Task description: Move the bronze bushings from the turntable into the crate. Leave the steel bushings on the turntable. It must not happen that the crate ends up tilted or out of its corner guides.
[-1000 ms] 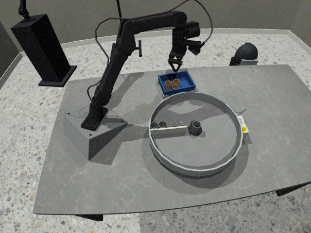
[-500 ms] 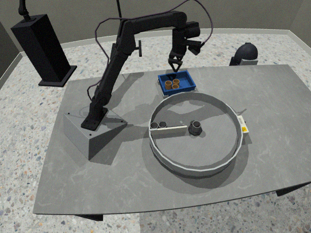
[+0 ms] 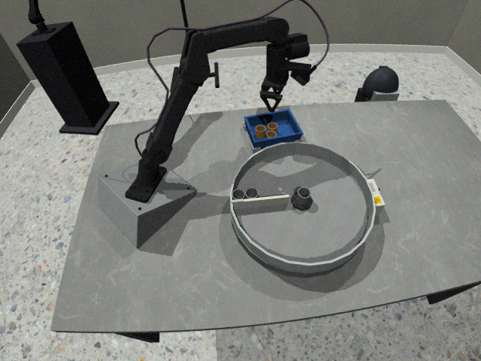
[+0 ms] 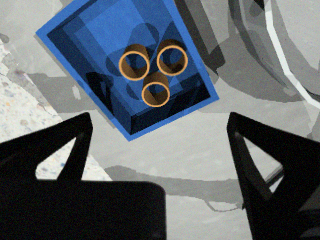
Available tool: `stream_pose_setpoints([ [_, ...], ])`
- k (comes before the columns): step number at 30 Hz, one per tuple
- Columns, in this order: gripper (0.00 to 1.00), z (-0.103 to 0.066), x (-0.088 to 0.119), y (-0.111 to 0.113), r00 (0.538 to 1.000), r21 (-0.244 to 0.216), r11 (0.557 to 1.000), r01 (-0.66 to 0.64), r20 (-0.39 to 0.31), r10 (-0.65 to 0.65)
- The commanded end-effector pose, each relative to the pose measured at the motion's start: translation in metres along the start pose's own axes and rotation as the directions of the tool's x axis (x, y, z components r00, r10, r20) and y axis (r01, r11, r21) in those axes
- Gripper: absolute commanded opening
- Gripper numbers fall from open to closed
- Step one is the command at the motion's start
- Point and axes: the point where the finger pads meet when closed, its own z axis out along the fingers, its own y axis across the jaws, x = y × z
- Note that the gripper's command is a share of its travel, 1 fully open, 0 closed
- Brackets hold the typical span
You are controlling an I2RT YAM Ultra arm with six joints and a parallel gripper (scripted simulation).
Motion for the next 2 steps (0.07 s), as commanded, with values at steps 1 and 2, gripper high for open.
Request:
stream_pose_setpoints([
  [1,1.00,-0.0109,-0.0058,0.0007,1.000,-0.015,1.000,0.000,0.029,0.000],
  [2,1.00,-0.0109,-0.0058,0.0007,1.000,-0.015,1.000,0.000,0.029,0.000],
])
